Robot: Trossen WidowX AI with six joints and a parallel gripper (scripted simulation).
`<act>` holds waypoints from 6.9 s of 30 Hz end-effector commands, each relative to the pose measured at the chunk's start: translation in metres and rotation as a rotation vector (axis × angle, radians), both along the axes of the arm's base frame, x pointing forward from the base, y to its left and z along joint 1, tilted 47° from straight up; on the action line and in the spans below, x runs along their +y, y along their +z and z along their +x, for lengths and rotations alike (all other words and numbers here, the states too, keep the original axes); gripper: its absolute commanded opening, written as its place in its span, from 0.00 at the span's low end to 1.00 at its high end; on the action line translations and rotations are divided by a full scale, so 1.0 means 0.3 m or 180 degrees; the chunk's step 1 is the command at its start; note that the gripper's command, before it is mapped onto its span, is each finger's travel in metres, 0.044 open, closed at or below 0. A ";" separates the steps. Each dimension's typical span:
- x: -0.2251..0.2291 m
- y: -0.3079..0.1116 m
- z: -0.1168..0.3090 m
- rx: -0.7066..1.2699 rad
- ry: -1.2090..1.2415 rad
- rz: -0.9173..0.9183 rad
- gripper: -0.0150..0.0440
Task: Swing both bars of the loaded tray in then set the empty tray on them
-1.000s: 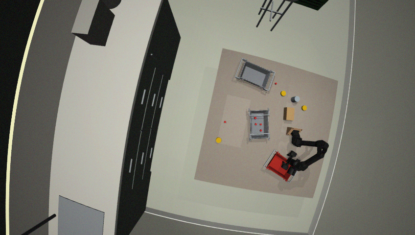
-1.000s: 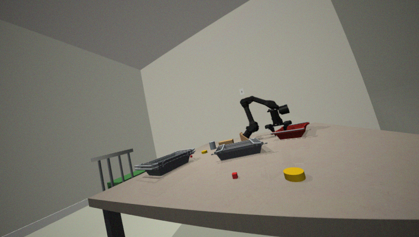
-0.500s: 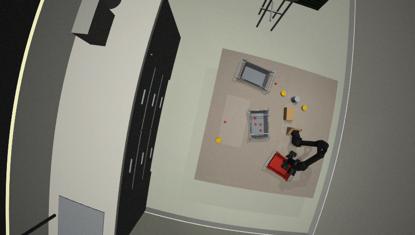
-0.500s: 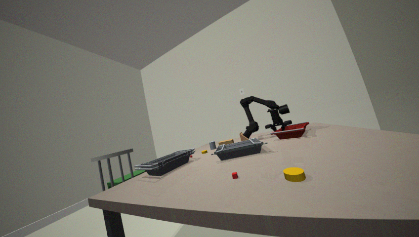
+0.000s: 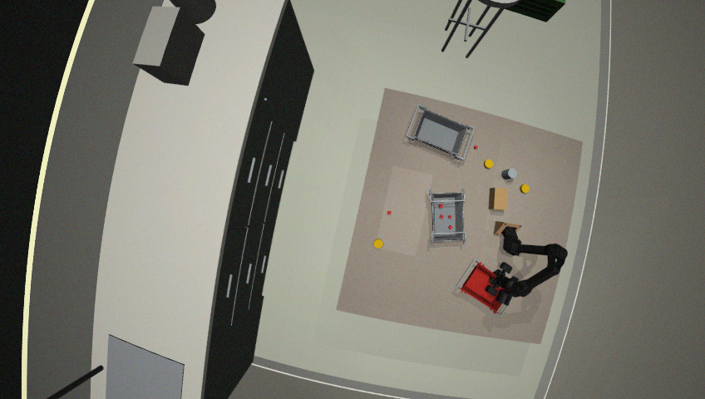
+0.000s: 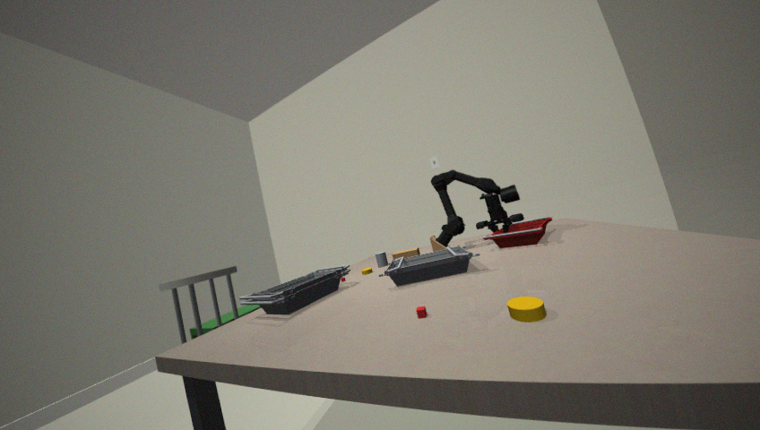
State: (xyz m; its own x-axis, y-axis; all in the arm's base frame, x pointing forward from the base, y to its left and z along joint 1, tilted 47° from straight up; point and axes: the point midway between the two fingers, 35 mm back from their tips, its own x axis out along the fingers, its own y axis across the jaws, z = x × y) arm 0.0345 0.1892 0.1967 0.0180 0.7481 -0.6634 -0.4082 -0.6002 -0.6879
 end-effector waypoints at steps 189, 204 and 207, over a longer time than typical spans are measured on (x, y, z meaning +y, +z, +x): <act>-0.498 0.047 0.928 0.1003 -0.1324 -0.0830 0.25; -0.695 -0.064 0.988 0.1240 -0.1531 -0.0701 0.25; -0.736 -0.088 0.995 0.1284 -0.1573 -0.0665 0.25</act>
